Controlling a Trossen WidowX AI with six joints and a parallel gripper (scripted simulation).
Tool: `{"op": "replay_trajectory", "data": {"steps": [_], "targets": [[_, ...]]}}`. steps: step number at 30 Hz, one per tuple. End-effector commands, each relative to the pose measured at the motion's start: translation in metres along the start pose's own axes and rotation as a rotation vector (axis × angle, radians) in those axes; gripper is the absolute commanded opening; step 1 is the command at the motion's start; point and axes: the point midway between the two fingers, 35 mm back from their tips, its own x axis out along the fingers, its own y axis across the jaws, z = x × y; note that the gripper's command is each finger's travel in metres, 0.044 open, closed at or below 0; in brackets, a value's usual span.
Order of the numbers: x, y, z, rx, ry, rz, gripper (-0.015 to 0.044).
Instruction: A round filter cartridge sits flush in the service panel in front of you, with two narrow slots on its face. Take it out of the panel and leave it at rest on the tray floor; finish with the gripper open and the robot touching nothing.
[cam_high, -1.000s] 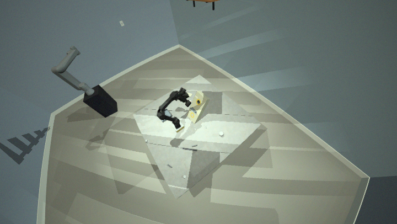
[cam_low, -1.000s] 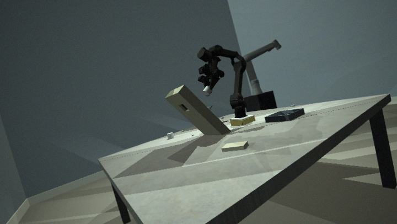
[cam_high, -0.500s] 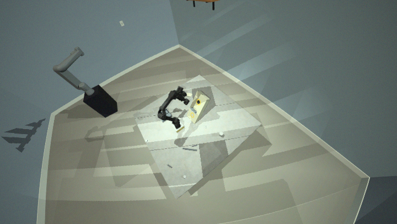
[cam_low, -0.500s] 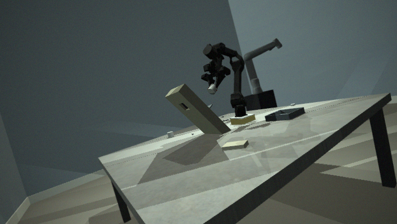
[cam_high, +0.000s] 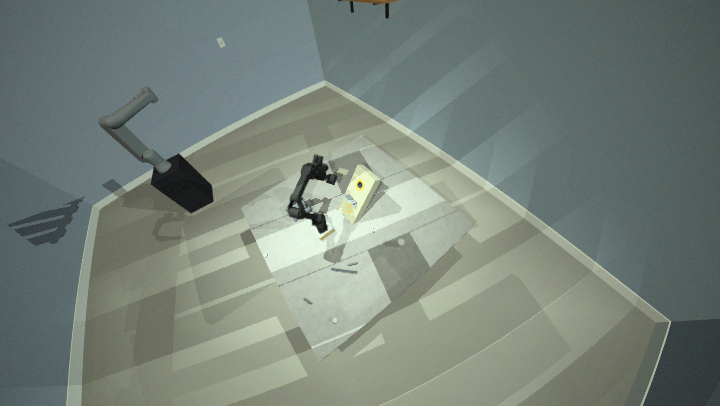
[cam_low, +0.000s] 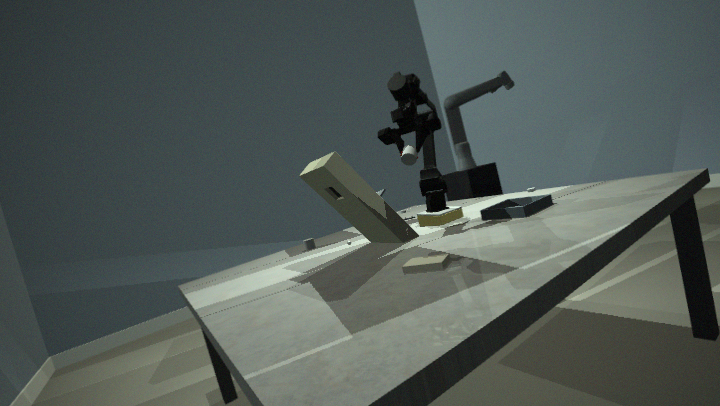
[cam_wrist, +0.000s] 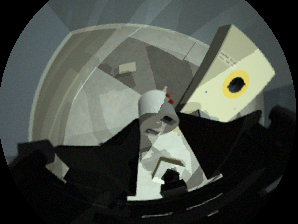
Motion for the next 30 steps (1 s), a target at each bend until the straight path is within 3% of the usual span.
{"op": "replay_trajectory", "data": {"steps": [1,20,30], "targets": [[-0.004,0.024,-0.002,-0.114,-0.013,0.068,0.0000],[-0.024,0.108,-0.032,-0.536,-0.028,0.315,0.0000],[-0.024,0.113,-0.035,-0.560,-0.029,0.329,0.0000]]}}
